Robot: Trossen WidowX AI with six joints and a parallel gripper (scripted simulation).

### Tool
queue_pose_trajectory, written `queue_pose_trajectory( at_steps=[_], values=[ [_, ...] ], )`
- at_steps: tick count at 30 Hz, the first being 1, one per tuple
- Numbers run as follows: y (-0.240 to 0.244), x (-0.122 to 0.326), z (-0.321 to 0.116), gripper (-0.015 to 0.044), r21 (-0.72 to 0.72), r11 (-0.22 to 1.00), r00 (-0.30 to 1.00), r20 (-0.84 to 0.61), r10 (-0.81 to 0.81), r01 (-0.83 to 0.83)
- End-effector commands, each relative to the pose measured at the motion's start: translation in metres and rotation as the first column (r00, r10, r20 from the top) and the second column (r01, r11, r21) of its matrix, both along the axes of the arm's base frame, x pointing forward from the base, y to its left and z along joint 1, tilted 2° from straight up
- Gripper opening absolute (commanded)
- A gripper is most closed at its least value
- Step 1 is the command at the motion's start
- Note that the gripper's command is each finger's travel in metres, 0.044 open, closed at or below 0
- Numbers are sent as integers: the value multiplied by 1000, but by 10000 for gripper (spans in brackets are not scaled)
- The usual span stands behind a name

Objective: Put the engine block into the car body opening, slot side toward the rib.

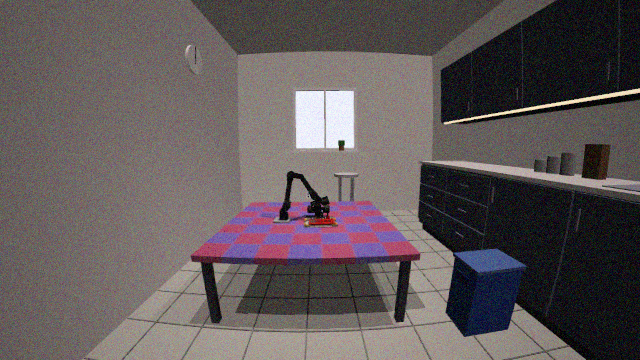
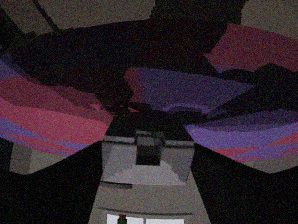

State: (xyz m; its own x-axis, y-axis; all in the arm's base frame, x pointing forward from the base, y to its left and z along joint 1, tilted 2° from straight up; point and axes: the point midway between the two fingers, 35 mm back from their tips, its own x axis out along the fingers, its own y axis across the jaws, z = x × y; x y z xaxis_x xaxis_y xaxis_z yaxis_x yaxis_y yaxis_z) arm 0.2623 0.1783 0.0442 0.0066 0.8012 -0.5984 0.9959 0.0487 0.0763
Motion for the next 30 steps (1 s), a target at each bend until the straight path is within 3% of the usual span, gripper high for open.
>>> queue_pose_trajectory(
  at_steps=[1, 3, 30],
  values=[
    [-1, -1, -1, 394, -2, 1000, 1000, -4, -2, 2],
    [-1, -1, -1, 440, -2, 1000, 1000, -4, -2, 2],
    [-32, 2, 27, 440, -19, 1000, 999, -46, -18, 17]
  ],
)
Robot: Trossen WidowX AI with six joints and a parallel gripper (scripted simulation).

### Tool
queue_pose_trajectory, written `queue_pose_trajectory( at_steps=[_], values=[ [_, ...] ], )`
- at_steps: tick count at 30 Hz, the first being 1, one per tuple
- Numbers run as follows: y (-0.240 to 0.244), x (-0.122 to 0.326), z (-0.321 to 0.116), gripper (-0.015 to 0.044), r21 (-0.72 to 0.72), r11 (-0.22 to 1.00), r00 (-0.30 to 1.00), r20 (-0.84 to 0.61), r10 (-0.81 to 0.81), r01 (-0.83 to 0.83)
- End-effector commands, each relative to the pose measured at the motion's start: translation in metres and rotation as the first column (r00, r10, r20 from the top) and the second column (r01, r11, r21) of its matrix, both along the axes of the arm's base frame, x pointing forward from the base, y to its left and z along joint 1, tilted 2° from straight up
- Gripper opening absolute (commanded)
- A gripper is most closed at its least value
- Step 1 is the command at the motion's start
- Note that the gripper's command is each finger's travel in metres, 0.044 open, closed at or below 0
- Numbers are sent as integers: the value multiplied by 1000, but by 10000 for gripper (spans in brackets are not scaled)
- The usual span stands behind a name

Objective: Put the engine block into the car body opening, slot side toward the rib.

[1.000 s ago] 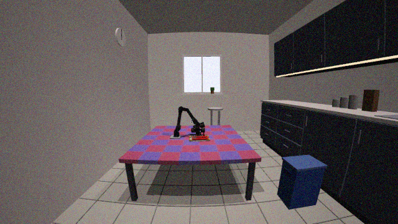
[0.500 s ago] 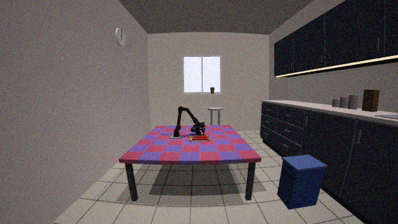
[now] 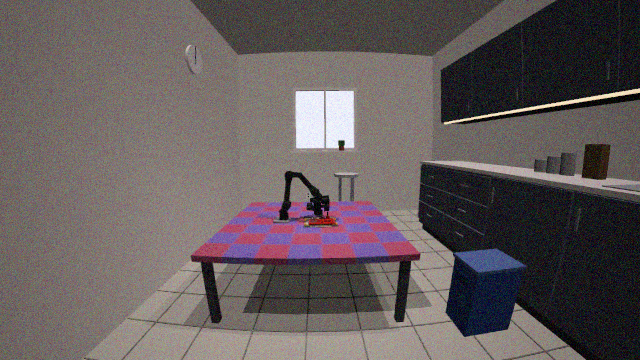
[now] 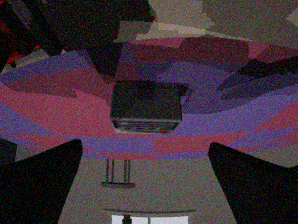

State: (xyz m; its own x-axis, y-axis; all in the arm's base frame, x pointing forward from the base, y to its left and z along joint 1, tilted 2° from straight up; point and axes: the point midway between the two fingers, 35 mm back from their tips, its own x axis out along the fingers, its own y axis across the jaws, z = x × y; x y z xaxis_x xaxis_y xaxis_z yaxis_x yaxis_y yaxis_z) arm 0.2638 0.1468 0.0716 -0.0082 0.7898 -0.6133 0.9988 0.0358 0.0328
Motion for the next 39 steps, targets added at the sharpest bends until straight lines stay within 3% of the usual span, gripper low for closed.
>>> queue_pose_trajectory(
  at_steps=[1, 16, 27, 39],
  values=[
    [0, 0, -1, 440, 0, 1000, 1000, -3, -3, 3],
    [0, 0, 0, 440, -11, 1000, 1000, 9, 10, -10],
    [10, 2, 4, 440, -197, 954, 949, 176, 260, -225],
    [17, 2, 13, 440, -408, 808, 785, 278, 553, -425]
  ],
)
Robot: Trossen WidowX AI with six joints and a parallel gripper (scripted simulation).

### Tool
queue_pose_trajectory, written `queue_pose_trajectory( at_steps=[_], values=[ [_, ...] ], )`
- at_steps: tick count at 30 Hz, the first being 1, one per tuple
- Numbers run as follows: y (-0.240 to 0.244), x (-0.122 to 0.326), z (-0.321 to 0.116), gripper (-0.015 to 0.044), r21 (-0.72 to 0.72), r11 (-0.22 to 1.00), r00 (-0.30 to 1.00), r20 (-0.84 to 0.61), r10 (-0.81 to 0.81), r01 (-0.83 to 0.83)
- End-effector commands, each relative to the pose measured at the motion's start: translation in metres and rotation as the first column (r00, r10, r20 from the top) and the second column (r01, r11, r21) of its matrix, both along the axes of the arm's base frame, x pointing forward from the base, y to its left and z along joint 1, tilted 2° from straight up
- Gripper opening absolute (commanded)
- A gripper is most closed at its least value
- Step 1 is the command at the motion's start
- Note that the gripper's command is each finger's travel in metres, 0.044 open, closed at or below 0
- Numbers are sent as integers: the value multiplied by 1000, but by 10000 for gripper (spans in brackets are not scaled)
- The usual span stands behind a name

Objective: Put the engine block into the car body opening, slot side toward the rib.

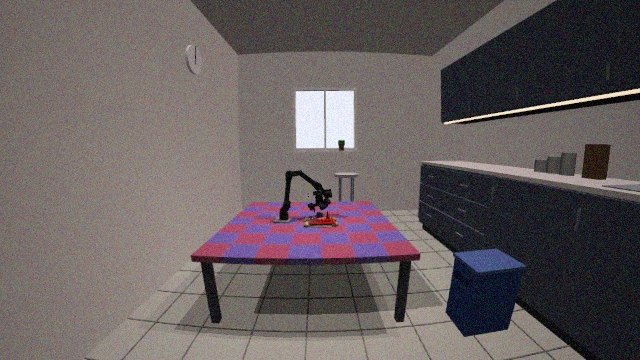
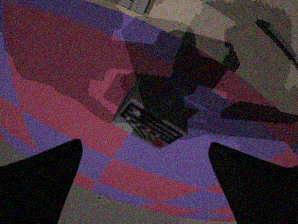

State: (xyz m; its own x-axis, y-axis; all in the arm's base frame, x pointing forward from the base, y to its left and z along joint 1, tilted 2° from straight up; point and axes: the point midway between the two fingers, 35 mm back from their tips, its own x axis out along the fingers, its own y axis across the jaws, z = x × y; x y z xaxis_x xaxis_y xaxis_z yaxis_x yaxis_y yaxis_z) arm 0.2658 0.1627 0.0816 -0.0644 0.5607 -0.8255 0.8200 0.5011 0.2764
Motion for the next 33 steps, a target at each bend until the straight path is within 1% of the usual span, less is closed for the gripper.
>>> queue_pose_trajectory(
  at_steps=[1, 8, 14, 20, 27, 30, 33],
  values=[
    [2, 0, 4, 440, -72, 991, 991, 66, 119, -114],
    [5, -1, 13, 440, -189, 941, 942, 137, 307, -279],
    [6, -2, 21, 440, -294, 864, 867, 171, 468, -409],
    [7, -3, 31, 440, -396, 755, 763, 179, 621, -522],
    [8, -4, 45, 440, -507, 592, 610, 153, 777, -626],
    [9, -5, 51, 440, -547, 517, 541, 134, 830, -658],
    [9, -5, 53, 440, -556, 499, 524, 128, 842, -665]
  ],
)
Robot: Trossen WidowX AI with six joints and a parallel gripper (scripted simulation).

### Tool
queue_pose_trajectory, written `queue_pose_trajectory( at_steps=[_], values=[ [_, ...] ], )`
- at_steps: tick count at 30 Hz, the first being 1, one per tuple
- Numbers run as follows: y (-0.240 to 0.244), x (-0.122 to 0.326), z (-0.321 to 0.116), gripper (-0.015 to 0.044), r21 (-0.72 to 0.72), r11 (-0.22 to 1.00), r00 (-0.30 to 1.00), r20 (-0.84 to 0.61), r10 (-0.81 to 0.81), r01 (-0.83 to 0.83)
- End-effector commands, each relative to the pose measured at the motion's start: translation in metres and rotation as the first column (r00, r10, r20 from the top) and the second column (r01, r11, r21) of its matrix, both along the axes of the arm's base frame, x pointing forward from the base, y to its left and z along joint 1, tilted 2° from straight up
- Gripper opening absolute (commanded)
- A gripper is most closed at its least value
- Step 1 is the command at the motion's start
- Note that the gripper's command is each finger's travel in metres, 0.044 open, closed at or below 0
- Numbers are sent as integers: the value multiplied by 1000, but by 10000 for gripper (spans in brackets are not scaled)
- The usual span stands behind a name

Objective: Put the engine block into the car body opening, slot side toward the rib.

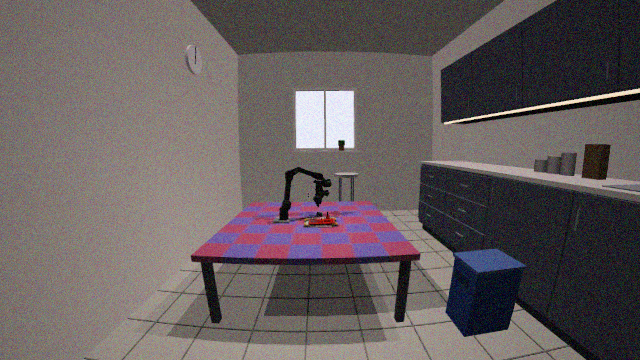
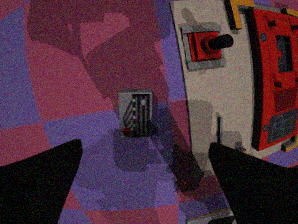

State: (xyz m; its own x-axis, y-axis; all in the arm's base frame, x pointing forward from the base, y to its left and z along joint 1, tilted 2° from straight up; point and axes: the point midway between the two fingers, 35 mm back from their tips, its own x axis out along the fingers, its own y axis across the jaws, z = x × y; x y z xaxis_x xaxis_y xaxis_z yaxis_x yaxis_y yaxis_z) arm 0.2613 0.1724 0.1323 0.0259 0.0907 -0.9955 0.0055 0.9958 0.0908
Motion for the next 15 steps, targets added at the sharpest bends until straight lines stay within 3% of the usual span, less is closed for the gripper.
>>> queue_pose_trajectory(
  at_steps=[1, 10, 15],
  values=[
    [-1, 0, 2, 440, -38, 998, 998, 10, 55, -55],
    [12, 0, 1, 440, -36, 998, 998, 10, 55, -55],
    [15, 0, -32, 440, -36, 998, 998, 10, 55, -55]
  ],
)
